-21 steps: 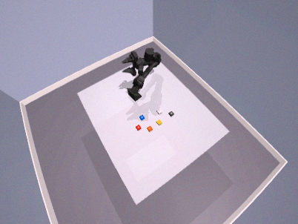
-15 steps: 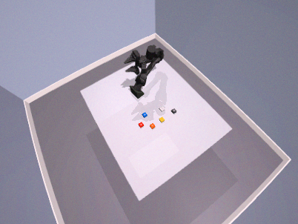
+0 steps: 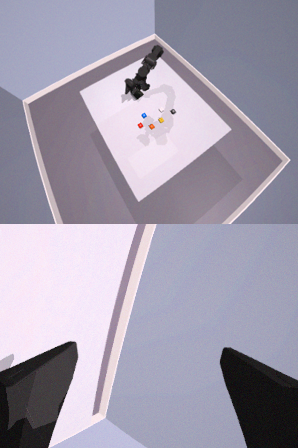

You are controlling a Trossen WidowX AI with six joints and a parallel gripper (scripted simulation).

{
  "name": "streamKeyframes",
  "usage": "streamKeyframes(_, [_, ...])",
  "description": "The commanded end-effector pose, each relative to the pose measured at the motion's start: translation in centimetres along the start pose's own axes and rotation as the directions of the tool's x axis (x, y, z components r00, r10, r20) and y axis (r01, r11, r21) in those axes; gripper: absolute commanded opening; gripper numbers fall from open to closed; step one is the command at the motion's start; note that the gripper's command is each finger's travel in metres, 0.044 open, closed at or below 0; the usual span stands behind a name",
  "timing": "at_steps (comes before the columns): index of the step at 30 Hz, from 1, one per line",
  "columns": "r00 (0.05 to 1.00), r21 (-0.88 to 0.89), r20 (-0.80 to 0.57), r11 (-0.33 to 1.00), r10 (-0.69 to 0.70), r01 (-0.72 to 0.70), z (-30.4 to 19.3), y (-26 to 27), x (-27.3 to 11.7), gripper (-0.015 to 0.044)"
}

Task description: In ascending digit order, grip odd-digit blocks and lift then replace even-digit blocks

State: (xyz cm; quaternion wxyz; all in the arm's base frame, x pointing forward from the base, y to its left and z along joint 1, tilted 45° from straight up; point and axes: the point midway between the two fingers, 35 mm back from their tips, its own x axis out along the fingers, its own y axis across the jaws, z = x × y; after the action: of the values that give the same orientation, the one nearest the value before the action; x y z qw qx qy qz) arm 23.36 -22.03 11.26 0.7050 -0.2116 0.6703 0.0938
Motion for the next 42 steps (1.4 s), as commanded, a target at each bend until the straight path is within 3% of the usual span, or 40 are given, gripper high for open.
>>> streamKeyframes(1, [0.971,0.024,0.052,0.972,0.232,-0.233,3.7,1.3,3.5,0.04])
streamKeyframes(9, [0.792,0.114,0.099,0.783,0.603,-0.611,9.4,5.2,9.7,0.04])
streamKeyframes(15, [0.603,0.217,0.116,0.572,0.789,-0.791,12.5,8.7,13.8,0.04])
streamKeyframes(42, [0.596,0.222,0.116,0.564,0.794,-0.795,12.0,9.5,12.8,0.04])
